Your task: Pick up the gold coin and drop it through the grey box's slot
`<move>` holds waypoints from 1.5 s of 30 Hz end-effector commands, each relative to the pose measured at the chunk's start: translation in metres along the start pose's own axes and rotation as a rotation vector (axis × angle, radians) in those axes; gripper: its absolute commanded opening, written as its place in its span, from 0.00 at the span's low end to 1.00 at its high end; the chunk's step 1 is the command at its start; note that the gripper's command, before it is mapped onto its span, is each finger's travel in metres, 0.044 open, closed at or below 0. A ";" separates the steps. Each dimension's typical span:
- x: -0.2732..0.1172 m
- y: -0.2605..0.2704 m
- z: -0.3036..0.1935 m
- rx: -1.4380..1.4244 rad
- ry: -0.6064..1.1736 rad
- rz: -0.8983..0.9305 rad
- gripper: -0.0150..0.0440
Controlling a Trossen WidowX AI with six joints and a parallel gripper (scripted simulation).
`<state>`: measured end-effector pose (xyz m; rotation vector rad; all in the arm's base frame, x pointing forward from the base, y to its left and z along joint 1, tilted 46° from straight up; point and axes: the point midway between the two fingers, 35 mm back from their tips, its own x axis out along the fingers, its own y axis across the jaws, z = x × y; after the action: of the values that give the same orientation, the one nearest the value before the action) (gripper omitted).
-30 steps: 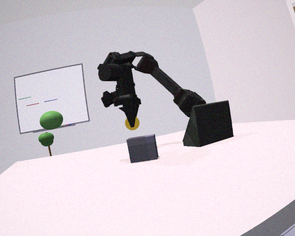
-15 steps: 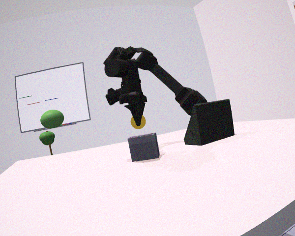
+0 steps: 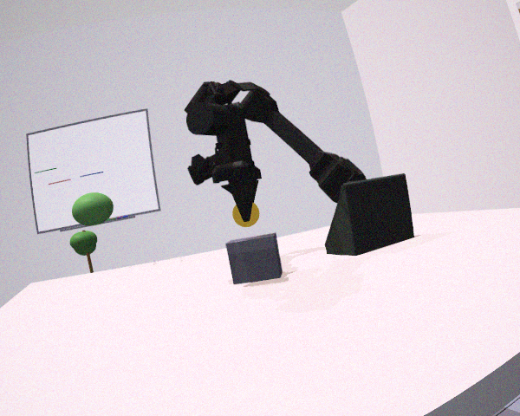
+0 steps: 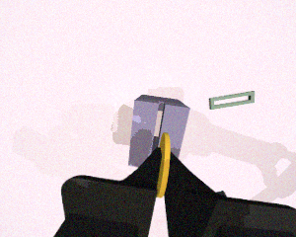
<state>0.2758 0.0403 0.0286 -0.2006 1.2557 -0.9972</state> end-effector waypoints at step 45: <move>0.010 0.004 -0.003 -0.005 -0.005 0.003 0.25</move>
<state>0.2757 0.0377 0.0193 -0.1972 1.2523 -0.9928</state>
